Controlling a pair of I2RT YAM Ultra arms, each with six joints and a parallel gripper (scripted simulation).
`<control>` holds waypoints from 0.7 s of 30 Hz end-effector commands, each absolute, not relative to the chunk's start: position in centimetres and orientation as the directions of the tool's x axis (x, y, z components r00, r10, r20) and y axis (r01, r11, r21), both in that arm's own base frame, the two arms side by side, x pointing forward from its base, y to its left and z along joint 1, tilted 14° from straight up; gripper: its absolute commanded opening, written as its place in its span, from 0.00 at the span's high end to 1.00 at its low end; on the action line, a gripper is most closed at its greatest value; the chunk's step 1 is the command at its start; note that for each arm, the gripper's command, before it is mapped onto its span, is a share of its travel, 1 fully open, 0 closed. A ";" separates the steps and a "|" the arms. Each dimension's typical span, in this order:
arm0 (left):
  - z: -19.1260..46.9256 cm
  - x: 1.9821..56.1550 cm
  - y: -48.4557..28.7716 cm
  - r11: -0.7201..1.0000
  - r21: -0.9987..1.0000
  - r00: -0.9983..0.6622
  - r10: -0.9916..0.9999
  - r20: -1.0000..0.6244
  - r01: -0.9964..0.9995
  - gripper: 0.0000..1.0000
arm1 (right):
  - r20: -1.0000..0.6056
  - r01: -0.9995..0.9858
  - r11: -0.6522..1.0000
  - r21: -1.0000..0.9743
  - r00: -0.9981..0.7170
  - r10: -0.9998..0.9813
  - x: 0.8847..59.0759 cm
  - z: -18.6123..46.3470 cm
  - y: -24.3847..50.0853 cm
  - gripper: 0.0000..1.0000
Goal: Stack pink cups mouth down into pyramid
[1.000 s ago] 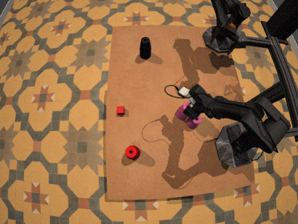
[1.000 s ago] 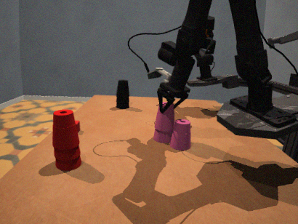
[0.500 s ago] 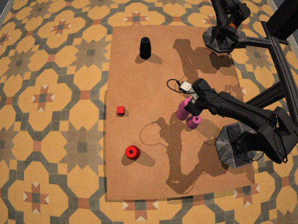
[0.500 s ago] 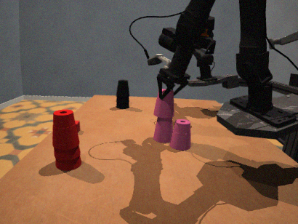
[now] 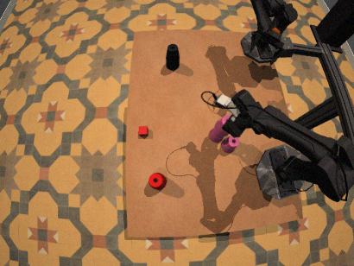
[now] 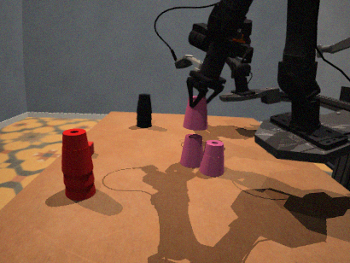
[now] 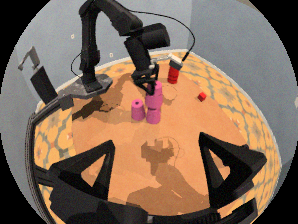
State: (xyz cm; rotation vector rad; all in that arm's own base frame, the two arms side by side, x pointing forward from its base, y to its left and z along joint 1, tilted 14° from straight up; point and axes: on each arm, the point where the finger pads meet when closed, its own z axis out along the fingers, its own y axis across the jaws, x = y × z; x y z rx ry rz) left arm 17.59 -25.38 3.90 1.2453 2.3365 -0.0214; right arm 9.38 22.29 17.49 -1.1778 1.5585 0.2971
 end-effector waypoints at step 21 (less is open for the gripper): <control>2.3 16.0 -22.5 0.573 0.212 -0.458 0.786 -0.415 0.792 1.00 | -0.874 -0.794 0.489 -0.362 0.106 -0.474 9.3 18.7 22.5 0.00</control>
